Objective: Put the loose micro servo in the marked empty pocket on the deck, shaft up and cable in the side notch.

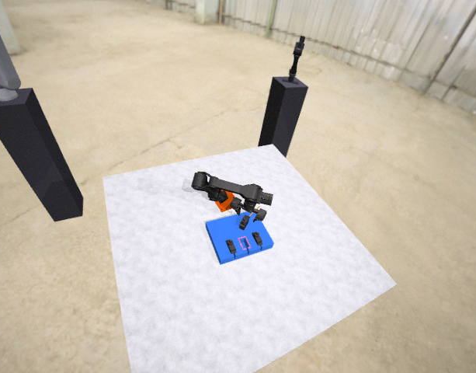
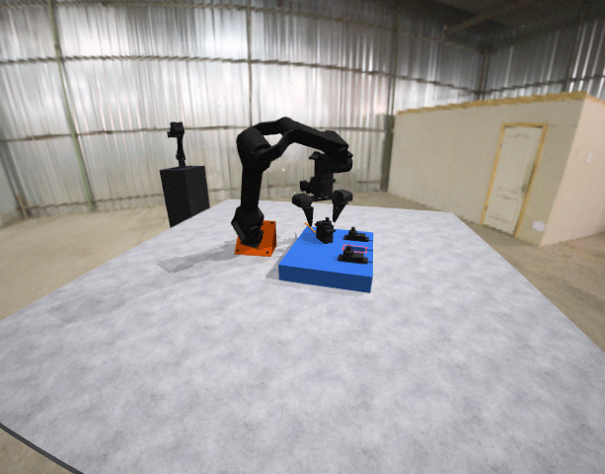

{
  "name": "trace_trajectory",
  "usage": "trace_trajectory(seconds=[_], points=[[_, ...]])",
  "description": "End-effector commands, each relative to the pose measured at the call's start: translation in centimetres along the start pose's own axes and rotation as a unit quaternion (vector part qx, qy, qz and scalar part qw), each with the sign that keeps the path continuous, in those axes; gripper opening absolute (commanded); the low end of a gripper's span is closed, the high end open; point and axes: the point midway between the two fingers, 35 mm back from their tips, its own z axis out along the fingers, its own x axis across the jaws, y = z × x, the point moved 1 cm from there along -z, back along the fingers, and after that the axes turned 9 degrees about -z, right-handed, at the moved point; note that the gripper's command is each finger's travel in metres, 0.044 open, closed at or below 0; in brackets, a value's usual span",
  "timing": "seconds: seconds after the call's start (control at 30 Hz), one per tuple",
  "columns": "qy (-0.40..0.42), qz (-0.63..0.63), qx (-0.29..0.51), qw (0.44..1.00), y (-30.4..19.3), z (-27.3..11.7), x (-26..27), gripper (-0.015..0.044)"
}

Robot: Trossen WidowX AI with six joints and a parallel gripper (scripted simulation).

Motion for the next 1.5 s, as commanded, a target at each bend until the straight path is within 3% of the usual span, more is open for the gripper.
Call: trace_trajectory(seconds=[0.0,0.27,0.47,0.57,0.8,1.47], points=[[0.001,-0.003,0.001,1.000,0.0,0.2,0.1,0.0335],[0.001,-0.003,0.001,1.000,0.0,0.2,0.1,0.0125],[0.001,-0.003,0.001,1.000,0.0,0.2,0.1,0.0085],[0.001,-0.003,0.001,1.000,0.0,-0.2,0.0,0.0006],[0.001,-0.003,0.001,1.000,-0.1,-2.7,0.4,0.0000],[0.001,-0.003,0.001,1.000,-2.4,-2.8,0.5,0.0000]])
